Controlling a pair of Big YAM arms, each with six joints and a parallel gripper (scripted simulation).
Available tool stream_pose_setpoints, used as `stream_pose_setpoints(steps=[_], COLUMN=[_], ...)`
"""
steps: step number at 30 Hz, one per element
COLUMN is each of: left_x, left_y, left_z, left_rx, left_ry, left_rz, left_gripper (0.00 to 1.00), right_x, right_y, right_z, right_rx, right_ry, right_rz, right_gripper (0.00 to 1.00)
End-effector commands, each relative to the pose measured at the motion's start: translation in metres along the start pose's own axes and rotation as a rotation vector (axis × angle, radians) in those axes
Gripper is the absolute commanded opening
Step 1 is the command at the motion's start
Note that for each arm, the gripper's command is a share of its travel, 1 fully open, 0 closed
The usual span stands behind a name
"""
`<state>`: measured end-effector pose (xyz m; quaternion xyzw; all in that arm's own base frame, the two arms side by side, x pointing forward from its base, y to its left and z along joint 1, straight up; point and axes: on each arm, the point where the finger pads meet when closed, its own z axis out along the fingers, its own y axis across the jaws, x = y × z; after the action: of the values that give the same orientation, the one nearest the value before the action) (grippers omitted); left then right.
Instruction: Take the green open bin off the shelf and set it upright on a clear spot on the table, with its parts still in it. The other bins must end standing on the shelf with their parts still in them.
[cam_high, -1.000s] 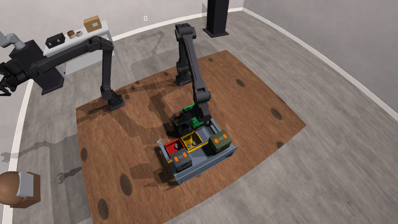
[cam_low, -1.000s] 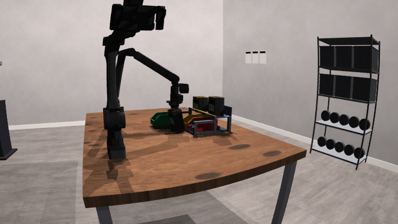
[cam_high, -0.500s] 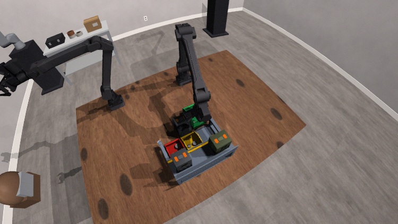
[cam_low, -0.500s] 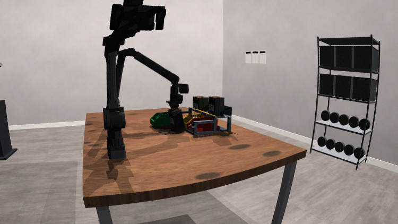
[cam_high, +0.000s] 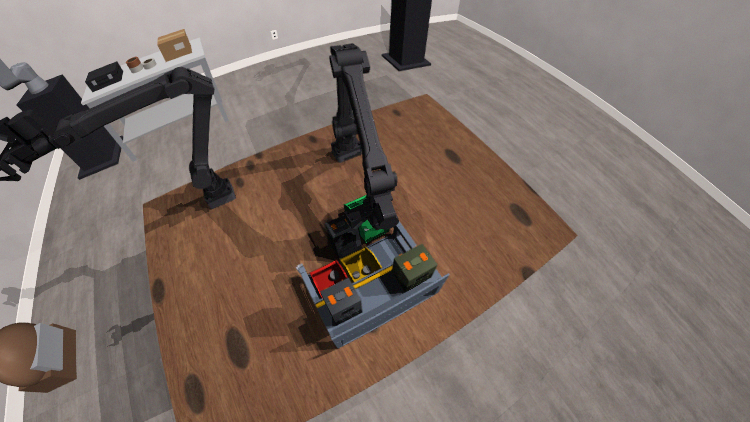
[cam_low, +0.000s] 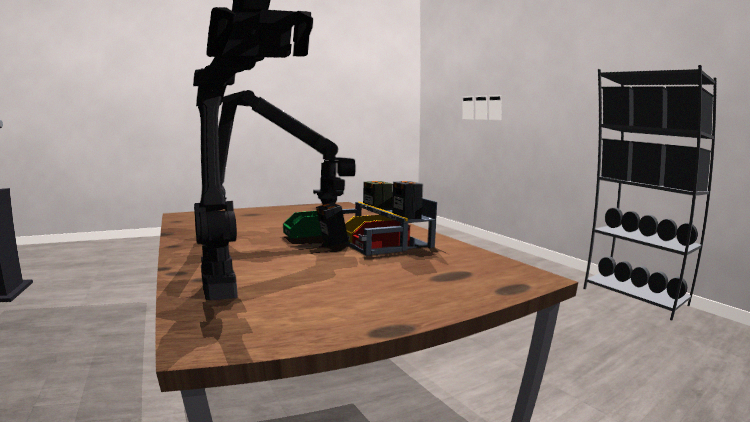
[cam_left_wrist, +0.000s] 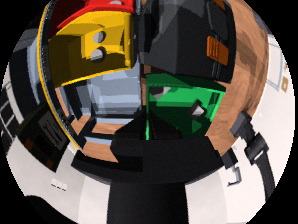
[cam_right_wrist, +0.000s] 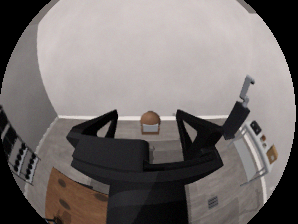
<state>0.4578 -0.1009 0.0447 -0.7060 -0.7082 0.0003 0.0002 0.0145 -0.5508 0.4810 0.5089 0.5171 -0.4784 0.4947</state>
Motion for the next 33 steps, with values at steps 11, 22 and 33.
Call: stream_pose_setpoints(steps=[11,22,33], left_x=[-0.006,-0.005,-0.005], left_y=[0.005,0.004,0.004], left_z=[-0.015,-0.014,0.000], left_rx=[-0.040,-0.034,-0.018], left_ry=[-0.009,-0.008,-0.004], left_rz=[0.000,0.000,0.000], left_gripper=[0.00,0.00,0.00], right_x=[-0.019,-0.019,-0.019], right_y=[-0.005,-0.005,-0.005], right_z=[-0.007,-0.007,-0.007], right_rx=[0.007,0.007,0.007], right_ry=[-0.053,-0.053,-0.053], right_rz=[-0.009,-0.009,-0.009], right_gripper=[1.00,1.00,1.00])
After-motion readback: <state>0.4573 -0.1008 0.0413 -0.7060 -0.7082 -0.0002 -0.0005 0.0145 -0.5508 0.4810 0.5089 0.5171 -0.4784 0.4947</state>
